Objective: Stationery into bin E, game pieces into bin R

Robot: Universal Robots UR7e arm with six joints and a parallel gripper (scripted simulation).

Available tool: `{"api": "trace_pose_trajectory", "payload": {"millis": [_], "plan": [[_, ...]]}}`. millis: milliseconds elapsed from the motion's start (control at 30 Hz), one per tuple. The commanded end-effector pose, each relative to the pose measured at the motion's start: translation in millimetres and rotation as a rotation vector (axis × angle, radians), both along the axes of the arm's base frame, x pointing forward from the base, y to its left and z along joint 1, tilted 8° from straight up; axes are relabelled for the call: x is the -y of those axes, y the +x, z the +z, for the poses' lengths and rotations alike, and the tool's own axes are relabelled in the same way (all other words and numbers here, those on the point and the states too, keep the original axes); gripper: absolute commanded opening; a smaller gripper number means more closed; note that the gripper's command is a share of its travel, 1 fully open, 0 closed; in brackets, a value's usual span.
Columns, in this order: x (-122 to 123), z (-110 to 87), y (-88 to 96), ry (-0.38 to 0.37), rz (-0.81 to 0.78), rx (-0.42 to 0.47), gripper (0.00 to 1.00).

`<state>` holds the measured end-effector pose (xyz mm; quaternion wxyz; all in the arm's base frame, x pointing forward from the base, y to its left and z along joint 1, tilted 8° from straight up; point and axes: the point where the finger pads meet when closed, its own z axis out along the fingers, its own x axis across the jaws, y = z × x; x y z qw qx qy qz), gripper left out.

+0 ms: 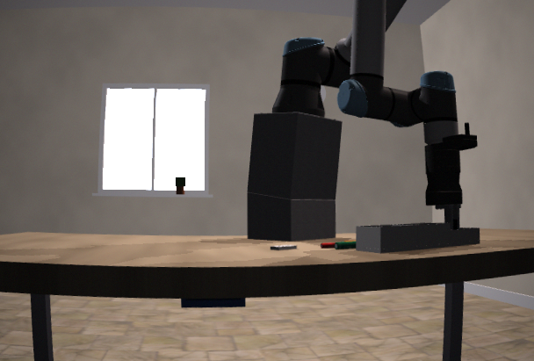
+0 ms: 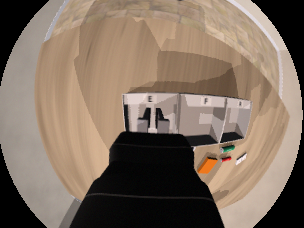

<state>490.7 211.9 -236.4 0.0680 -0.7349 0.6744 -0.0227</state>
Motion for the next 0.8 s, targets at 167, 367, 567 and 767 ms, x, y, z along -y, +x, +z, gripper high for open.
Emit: {"api": "trace_pose_trajectory", "payload": {"millis": [167,367,567,767], "plan": [[0,1.9,0.4,0.000,0.000,0.002,0.31],[1,9.9,-0.6,0.000,0.000,0.002,0.31],[1,15.2,-1.3,0.000,0.000,0.002,0.31],[1,23.1,-2.3,0.000,0.000,0.002,0.31]]}}
